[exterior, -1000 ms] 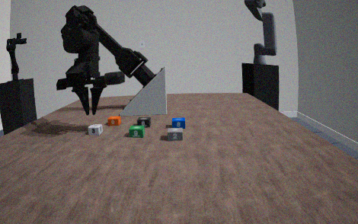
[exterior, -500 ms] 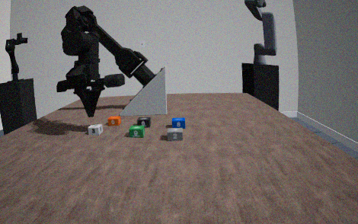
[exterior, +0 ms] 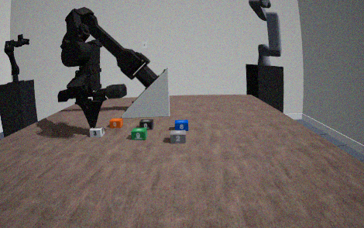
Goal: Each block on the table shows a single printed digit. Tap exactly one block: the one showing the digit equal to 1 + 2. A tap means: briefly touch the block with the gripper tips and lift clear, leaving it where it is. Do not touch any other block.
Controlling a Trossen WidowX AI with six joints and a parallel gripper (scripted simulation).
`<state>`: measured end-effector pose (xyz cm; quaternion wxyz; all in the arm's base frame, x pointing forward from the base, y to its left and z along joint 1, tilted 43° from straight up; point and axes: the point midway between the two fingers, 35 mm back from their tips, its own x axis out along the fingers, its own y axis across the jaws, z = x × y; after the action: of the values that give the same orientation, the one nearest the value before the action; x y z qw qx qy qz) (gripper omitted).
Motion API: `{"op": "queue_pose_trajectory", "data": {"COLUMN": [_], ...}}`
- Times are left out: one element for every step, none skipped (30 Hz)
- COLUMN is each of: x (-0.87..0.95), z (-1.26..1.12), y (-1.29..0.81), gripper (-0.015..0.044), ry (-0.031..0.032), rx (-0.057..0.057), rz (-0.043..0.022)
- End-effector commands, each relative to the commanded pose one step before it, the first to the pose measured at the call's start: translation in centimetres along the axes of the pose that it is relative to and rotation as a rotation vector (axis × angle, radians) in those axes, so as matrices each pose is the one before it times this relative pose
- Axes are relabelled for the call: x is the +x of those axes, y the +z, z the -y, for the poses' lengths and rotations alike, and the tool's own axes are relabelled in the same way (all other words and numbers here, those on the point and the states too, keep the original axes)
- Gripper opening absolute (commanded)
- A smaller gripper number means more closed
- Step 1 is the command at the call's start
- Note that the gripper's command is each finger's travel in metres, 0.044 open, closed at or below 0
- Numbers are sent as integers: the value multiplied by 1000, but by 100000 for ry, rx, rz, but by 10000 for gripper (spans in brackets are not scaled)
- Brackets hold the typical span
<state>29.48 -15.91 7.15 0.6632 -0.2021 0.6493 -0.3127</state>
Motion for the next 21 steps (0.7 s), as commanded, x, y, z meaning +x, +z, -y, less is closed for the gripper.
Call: {"op": "queue_pose_trajectory", "data": {"x": [706, 0, 0, 0, 0, 0, 0, -511, -644, -973, -652, -218, 0, 0, 0, -42, -126, -211, -296, -379, -461], "z": [-88, 0, 0, 0, 0, 0, 0, 48, -29, -29, -9, -1, 0, 0, 0, -144, -434, -726, -1024, -1327, -1636], "y": [-207, 0, 0, 0, 0, 0, 0, 134, -6, -39, -47, -19, 0, 0, 0, 49, 143, 228, 295, 340, 355], "gripper": [20, 20, 20, 20, 20, 20, 20, 20, 20, 20, 20, 20, 20, 20, 20, 46, 72, 99, 125, 151, 178], "ry": [-21, 0, 0, 0, 0, 0, 0, -29, 81, 73, 17, 0, 0, 0, 0, 109, 322, 520, 690, 821, 899], "rx": [-784, 0, 0, 0, 0, 0, 0, 512, -129, -199, -136, -46, 0, 0, 0, -141, -422, -706, -991, -1278, -1565], "rz": [-853, 0, 0, 0, 0, 0, 0, 590, -157, -236, -156, -52, 0, 0, 0, 69, 202, 323, 425, 500, 546]}}
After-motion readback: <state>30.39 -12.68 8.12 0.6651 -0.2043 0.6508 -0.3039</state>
